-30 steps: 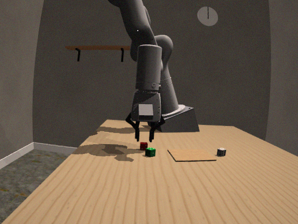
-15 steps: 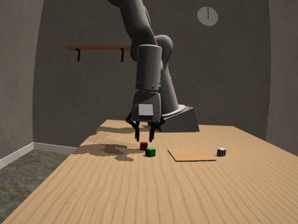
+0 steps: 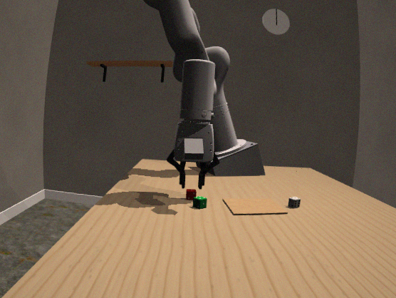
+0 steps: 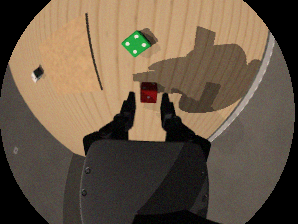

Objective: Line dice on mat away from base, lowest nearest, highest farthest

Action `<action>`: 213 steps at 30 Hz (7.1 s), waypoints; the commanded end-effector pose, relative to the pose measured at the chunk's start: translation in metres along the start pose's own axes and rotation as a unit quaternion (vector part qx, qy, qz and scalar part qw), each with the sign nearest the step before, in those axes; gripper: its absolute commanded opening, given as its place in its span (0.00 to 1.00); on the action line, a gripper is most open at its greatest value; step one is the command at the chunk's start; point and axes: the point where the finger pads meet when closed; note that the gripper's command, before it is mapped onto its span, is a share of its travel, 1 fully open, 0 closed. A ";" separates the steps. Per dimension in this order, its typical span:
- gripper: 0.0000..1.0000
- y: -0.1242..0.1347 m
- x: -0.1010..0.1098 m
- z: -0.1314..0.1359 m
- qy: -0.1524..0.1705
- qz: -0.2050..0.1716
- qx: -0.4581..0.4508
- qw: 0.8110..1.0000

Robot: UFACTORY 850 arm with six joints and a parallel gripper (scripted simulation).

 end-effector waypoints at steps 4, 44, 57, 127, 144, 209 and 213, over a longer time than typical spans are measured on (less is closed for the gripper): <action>0.42 -0.001 0.000 0.000 0.000 0.001 0.000 1.000; 0.42 -0.001 -0.029 0.000 0.000 0.001 0.000 1.000; 0.42 -0.001 -0.029 0.000 0.000 0.001 0.000 1.000; 0.21 -0.001 0.068 0.000 0.000 0.001 0.000 1.000; 0.21 -0.019 0.073 -0.061 -0.002 0.001 -0.003 1.000; 0.21 -0.031 -0.020 -0.156 0.000 0.001 -0.007 1.000; 0.21 -0.031 -0.020 -0.156 0.000 0.001 -0.007 1.000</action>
Point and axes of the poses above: the point where the finger pads meet when closed, its own x axis back along the fingers, its own z axis across the jaws, y = z × x, and after that the axes turned 5 degrees about x, right-handed
